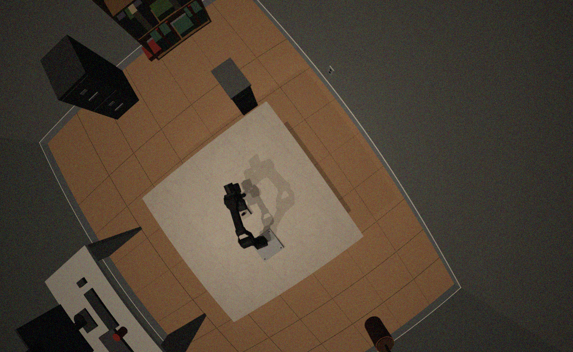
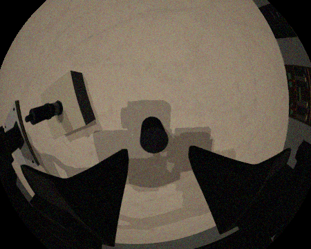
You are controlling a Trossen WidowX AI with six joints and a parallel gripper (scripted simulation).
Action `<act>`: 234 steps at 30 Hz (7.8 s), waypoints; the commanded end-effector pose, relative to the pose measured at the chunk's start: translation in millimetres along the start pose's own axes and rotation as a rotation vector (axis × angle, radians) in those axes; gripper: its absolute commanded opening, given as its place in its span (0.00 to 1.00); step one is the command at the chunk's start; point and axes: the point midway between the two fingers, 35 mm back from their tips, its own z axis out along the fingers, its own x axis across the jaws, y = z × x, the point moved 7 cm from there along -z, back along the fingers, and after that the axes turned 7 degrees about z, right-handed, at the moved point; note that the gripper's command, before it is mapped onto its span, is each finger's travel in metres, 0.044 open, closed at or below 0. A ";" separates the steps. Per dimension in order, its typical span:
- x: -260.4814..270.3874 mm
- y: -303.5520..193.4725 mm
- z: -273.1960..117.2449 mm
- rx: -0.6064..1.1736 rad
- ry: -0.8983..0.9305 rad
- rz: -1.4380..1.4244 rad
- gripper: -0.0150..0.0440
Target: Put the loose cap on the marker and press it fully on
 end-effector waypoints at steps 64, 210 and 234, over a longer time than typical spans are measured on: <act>-0.5 -0.2 38.3 -0.003 0.012 -0.007 0.25; 130.2 22.9 -70.3 -0.009 0.024 -0.004 1.00; 131.8 25.1 -60.3 0.010 0.025 1.292 0.25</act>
